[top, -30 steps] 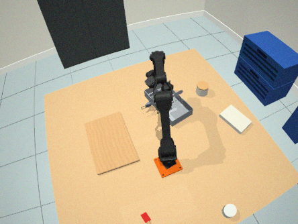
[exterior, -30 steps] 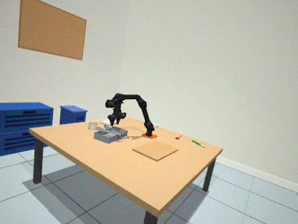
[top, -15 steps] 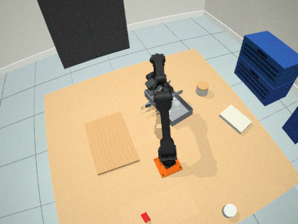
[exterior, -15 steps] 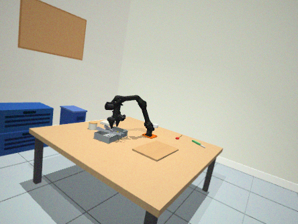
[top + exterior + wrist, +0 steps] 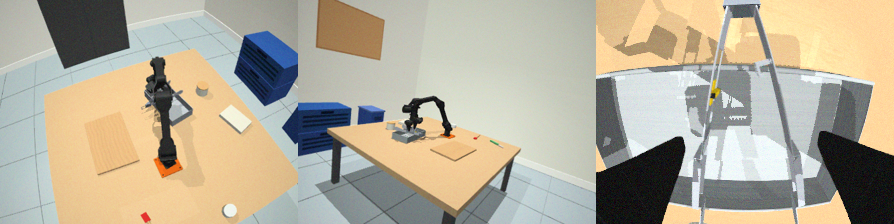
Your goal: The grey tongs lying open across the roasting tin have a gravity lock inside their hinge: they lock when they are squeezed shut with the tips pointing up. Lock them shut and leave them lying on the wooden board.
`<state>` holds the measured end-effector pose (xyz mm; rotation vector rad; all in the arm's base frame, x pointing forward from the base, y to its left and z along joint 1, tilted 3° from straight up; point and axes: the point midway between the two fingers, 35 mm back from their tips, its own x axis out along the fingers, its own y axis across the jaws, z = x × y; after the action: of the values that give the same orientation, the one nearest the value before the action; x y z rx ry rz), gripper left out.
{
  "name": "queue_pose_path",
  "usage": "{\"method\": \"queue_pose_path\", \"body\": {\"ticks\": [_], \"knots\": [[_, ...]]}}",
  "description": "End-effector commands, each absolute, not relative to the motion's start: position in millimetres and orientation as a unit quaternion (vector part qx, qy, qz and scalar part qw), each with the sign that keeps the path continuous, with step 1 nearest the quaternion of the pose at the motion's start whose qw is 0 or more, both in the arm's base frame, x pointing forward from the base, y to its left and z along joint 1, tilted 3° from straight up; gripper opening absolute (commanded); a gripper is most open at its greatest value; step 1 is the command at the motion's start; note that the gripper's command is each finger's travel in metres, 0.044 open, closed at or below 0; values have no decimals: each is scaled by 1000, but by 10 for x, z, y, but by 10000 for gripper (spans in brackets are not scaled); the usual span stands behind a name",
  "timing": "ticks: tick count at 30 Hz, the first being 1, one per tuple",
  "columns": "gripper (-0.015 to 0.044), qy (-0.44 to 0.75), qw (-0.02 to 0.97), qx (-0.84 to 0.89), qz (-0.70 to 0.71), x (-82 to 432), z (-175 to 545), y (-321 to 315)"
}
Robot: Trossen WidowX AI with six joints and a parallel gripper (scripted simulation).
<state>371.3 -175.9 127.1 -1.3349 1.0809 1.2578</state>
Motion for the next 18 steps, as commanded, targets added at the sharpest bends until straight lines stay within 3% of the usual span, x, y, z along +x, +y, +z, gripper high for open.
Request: {"method": "queue_pose_path", "body": {"ticks": [1,18], "knots": [[440,445,483,-549,518,3719,1200,-1763],[440,445,483,-549,518,3726,920,-1754]]}}
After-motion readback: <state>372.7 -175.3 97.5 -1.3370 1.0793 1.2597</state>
